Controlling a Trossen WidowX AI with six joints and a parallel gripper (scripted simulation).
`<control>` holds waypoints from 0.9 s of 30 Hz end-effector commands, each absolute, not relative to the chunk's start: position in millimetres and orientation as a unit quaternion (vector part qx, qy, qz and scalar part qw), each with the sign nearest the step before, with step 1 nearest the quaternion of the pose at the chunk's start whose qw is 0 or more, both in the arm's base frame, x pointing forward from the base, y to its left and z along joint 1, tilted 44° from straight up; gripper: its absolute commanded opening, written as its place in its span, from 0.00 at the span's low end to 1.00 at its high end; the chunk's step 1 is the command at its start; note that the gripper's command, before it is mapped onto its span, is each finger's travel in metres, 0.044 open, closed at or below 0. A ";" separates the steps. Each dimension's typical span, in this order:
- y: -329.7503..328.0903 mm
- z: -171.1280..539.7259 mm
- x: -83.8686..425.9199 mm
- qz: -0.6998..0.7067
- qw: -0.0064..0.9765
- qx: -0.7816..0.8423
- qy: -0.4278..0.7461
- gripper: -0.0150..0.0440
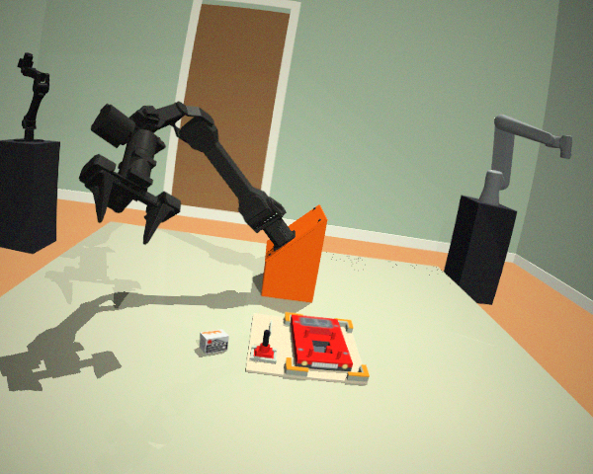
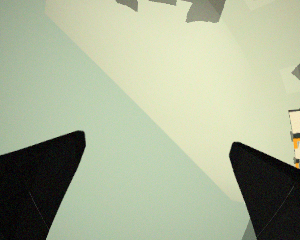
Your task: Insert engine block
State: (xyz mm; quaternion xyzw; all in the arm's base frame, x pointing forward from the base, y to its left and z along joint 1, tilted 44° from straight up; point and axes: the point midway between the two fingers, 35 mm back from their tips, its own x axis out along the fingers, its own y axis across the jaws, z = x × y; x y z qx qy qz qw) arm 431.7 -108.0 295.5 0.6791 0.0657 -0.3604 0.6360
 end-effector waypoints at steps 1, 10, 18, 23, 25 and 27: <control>-103.8 262.2 430.8 -0.409 0.600 0.684 0.071 1.00; -95.6 189.3 417.9 -0.527 0.522 0.669 0.056 1.00; -87.8 131.8 394.0 -0.623 0.473 0.623 0.012 1.00; -83.4 101.5 374.7 -0.673 0.458 0.581 -0.030 1.00; -82.0 91.7 367.0 -0.687 0.457 0.563 -0.049 1.00; -81.5 88.4 364.2 -0.692 0.457 0.556 -0.056 1.00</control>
